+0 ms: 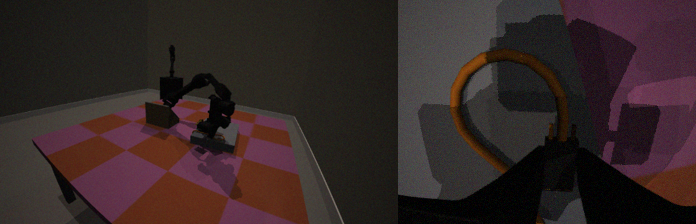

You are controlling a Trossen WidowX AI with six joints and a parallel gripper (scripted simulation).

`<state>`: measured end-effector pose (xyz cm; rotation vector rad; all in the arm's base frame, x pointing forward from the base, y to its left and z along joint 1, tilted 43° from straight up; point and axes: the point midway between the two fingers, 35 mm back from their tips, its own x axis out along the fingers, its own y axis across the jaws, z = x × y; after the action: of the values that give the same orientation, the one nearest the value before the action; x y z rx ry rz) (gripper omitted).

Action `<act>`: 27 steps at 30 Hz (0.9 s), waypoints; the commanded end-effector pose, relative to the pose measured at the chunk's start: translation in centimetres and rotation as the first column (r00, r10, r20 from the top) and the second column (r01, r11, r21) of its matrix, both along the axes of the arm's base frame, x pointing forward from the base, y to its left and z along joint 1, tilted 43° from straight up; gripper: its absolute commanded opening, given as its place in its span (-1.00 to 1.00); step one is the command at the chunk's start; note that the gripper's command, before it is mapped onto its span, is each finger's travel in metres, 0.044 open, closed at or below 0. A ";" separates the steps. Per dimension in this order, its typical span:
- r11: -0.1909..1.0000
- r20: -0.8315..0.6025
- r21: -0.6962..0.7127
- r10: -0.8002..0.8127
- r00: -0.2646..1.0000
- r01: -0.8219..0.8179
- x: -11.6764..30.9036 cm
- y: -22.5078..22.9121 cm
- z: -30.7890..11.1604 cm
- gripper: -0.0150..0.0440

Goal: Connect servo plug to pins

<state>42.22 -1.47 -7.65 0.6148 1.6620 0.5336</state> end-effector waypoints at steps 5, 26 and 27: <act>1.000 0.009 -0.005 0.001 1.000 -0.001 0.7 -2.4 2.6 -0.49; 0.948 -0.256 -0.103 -0.317 0.913 0.300 -1.6 -3.3 6.0 -0.49; 0.940 -0.275 -0.114 -0.341 0.899 0.322 -1.8 -3.3 6.2 -0.49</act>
<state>41.32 -4.88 -1.88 0.8584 1.7535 0.2489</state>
